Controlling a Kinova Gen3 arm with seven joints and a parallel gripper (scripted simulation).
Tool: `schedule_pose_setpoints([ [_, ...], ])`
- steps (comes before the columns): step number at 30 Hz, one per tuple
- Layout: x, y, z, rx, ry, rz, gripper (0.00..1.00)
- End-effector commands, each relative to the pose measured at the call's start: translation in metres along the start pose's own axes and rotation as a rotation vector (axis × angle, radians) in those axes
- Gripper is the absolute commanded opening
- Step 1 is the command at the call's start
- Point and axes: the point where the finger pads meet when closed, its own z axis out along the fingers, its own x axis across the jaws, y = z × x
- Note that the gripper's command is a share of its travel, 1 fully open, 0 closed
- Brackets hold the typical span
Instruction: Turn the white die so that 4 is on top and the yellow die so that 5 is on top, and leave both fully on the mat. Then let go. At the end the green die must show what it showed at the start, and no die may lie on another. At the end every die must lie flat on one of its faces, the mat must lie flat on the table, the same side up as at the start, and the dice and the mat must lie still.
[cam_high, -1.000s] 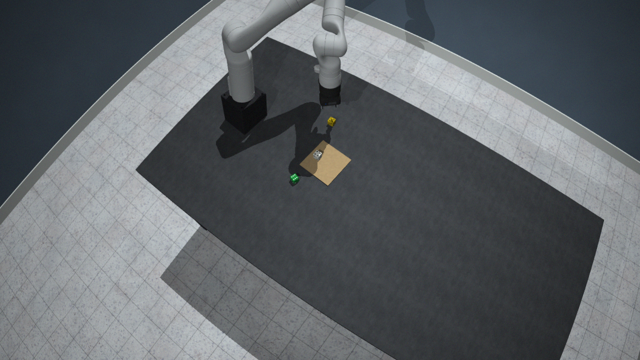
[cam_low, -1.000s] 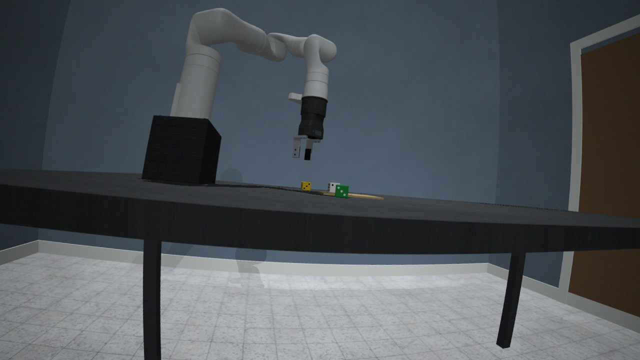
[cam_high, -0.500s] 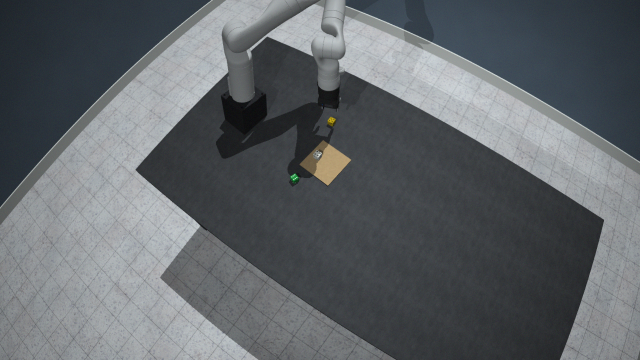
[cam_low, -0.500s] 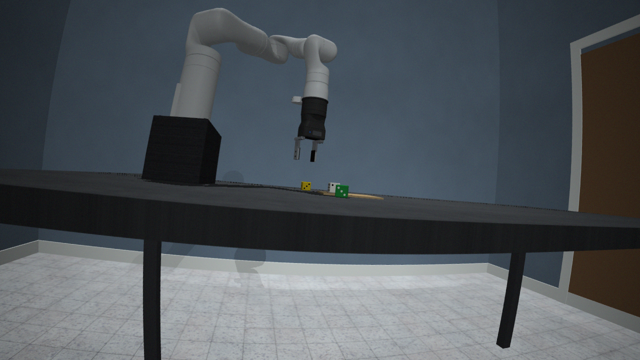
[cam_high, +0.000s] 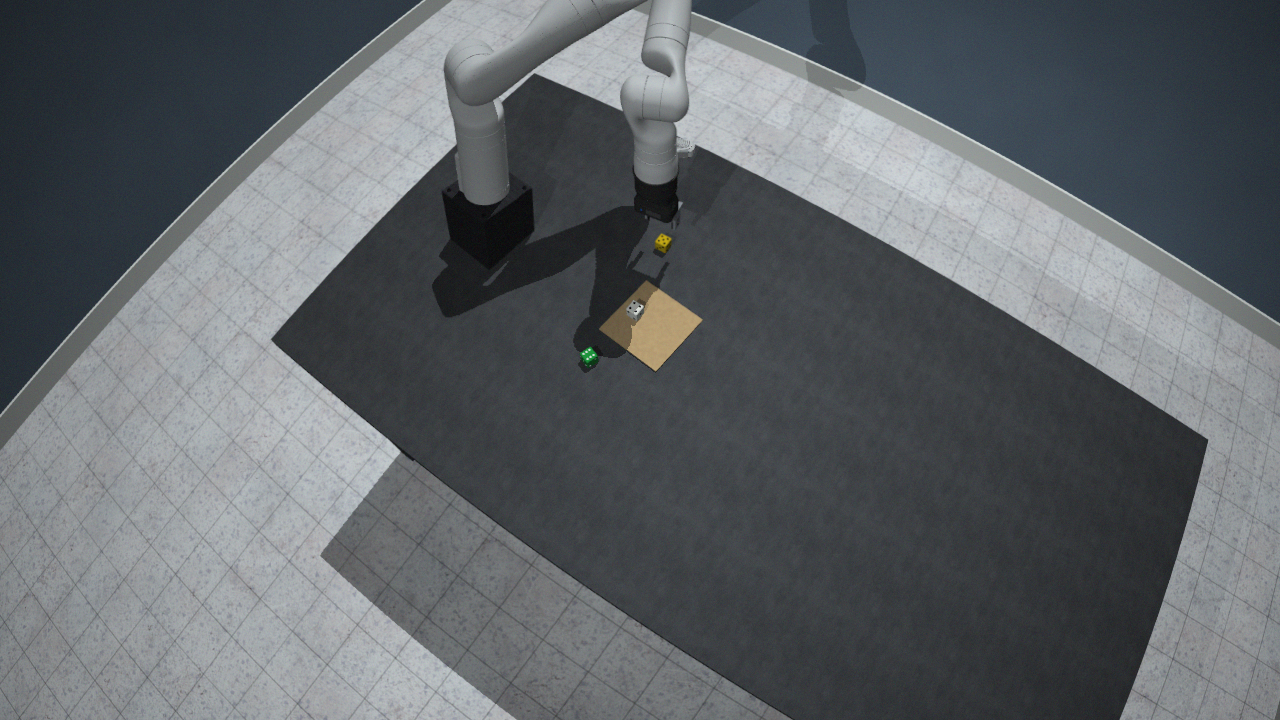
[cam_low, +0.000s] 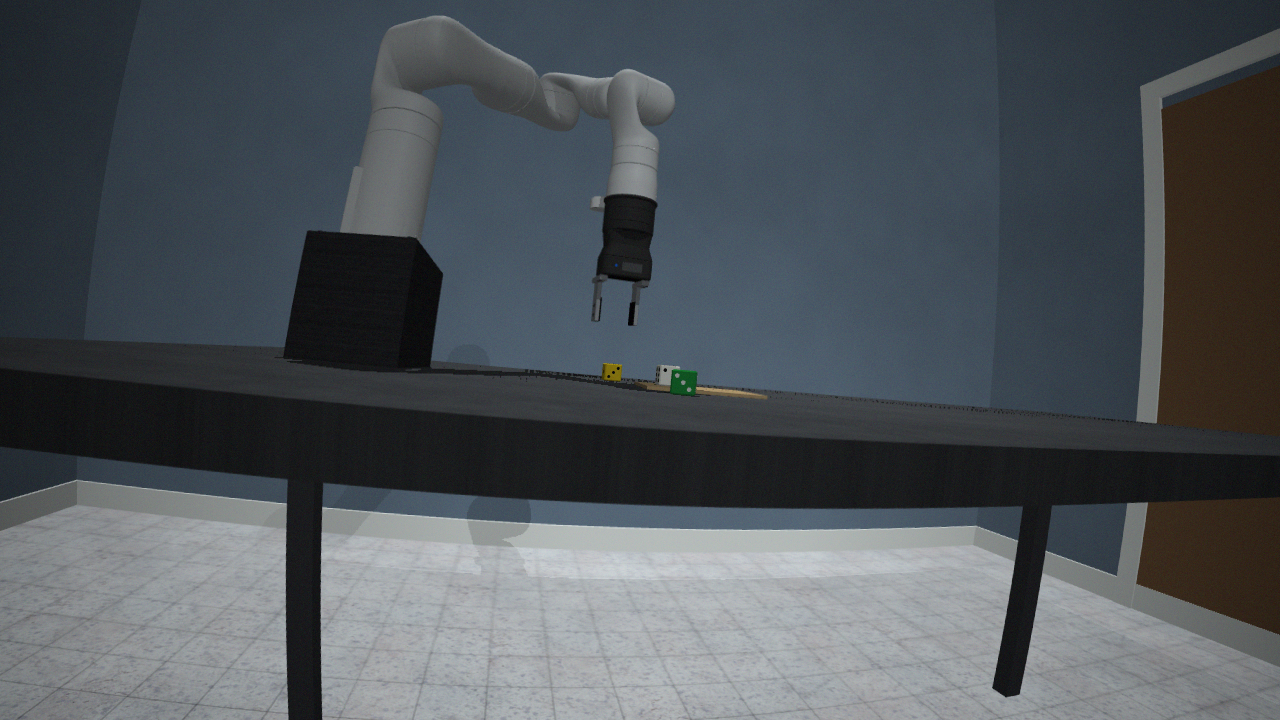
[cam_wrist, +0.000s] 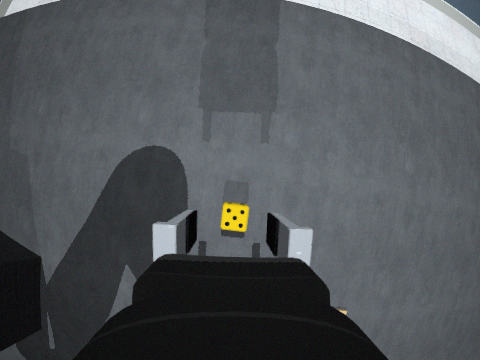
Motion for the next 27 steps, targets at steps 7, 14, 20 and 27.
schedule_pose_setpoints([
  [7, 0.0019, 0.0018, 0.0004, -0.001, 0.002, 0.063, 1.0],
  [14, 0.0025, 0.0023, 0.0006, -0.001, 0.002, 0.083, 1.0],
  [20, 0.0025, 0.0023, 0.0006, -0.001, 0.003, 0.086, 1.0],
  [27, 0.0025, 0.0023, 0.0006, -0.001, 0.003, 0.086, 0.79],
])
